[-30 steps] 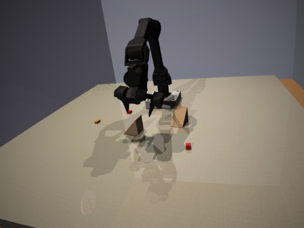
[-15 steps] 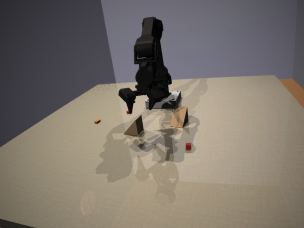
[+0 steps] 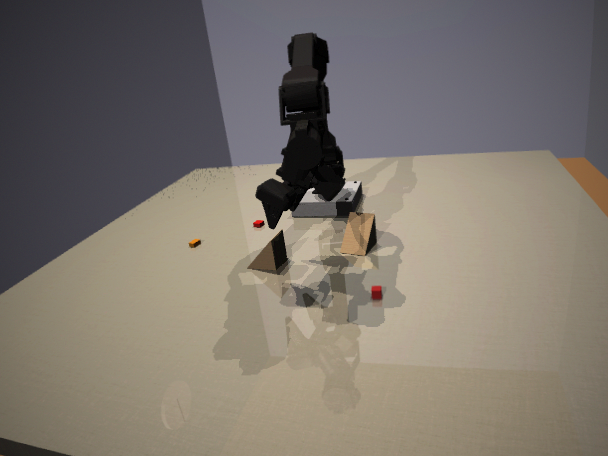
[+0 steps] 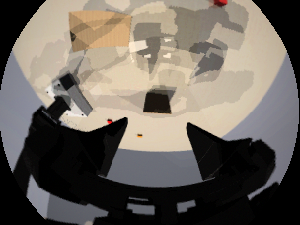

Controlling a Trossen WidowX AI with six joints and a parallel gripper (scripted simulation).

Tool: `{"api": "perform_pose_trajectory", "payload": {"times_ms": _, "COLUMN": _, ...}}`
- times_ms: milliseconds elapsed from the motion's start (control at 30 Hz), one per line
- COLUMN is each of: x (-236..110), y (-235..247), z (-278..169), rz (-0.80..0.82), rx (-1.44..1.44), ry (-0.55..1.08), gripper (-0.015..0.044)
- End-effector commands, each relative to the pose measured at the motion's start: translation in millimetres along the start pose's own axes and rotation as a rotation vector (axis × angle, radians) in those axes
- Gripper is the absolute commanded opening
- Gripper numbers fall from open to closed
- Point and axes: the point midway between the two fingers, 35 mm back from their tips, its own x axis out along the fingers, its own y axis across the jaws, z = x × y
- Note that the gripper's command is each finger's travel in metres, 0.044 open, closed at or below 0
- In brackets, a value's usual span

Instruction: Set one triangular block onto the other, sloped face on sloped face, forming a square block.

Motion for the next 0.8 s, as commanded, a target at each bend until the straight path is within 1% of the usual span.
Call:
{"api": "perform_pose_trajectory", "payload": {"times_ms": 0, "x": -1.0, "y": -1.1, "z": 0.0, "rz": -0.003, "rx": -0.027, "ry": 0.006, "gripper": 0.0440}}
{"api": "perform_pose_trajectory", "payload": {"times_ms": 767, "x": 34.2, "y": -4.9, "z": 1.0, "rz": -0.003, "rx": -0.027, "ry": 0.006, "gripper": 0.0440}}
